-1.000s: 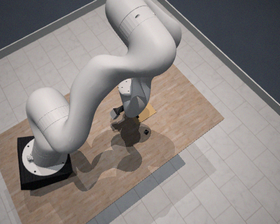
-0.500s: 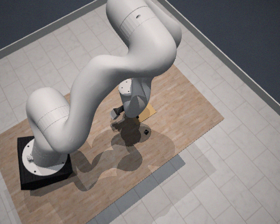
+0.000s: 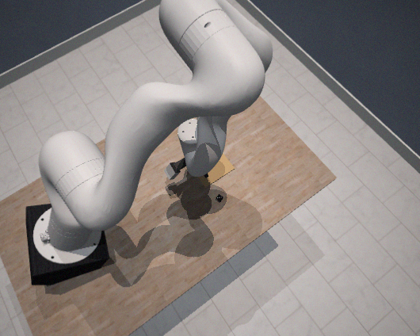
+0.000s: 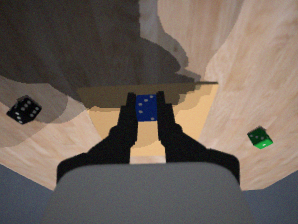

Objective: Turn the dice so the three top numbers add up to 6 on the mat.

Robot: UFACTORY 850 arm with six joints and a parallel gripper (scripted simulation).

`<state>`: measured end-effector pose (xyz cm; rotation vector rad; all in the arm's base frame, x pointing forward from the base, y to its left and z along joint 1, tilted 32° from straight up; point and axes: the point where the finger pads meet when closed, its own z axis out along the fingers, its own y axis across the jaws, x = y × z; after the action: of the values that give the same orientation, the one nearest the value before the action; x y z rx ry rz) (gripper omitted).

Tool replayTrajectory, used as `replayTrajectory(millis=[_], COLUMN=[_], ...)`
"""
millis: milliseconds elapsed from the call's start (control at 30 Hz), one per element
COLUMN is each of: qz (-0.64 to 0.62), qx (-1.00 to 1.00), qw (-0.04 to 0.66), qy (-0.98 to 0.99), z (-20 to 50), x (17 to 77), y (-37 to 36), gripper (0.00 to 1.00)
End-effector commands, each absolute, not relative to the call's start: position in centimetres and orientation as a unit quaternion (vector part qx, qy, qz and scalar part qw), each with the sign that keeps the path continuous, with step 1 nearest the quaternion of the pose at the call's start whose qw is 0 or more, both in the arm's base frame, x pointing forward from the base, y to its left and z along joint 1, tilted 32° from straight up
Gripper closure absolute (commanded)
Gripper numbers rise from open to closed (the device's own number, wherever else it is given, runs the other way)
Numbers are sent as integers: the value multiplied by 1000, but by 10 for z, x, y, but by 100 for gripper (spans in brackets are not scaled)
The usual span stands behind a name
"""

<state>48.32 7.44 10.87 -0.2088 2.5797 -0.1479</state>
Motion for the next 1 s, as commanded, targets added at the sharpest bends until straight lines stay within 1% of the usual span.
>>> replayTrajectory(millis=[0, 500, 533, 600, 633, 700, 733, 867, 900, 967], qz=[-55, -55, -55, -55, -55, -55, -55, -55, -55, -55], qx=[-78, -78, -78, -78, -78, -78, -78, -78, -78, -78], qw=[272, 272, 272, 272, 272, 272, 272, 272, 272, 272], qy=[958, 958, 958, 958, 958, 958, 958, 958, 958, 958], z=[109, 109, 109, 109, 109, 109, 109, 109, 109, 109], x=[483, 483, 483, 483, 483, 483, 483, 483, 483, 483], y=[75, 75, 75, 75, 75, 75, 75, 75, 75, 75], gripper=[85, 85, 81, 81, 77, 77, 72, 72, 68, 68])
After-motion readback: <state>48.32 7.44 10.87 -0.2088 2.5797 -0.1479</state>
